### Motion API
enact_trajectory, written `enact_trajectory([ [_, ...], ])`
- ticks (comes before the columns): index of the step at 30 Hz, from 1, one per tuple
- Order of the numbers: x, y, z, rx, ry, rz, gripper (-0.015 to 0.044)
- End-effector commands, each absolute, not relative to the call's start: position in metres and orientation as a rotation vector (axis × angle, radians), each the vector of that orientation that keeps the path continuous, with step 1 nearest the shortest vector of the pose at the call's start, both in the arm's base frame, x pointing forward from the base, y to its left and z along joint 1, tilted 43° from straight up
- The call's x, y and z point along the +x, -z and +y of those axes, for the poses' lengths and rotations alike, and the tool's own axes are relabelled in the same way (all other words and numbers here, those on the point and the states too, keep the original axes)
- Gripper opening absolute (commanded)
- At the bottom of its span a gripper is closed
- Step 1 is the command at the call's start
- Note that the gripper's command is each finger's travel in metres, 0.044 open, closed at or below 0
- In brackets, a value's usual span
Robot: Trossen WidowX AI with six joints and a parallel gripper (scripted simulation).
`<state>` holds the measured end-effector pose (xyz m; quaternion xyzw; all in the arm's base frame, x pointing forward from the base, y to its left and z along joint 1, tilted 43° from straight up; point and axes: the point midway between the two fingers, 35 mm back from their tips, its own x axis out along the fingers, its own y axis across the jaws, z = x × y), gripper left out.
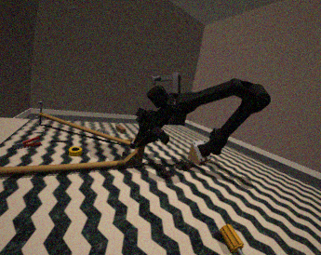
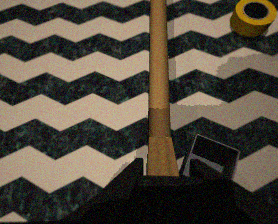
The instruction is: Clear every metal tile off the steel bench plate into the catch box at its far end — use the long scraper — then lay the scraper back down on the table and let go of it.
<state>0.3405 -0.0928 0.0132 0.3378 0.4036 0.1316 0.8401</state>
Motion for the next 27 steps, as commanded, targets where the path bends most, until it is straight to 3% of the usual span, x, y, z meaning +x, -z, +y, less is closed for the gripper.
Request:
enact_trajectory([
  [1,0.341,-0.015,-0.094,0.716,-0.283,0.849,0.0],
  [27,0.341,-0.038,-0.071,0.712,-0.289,0.851,0.0],
])
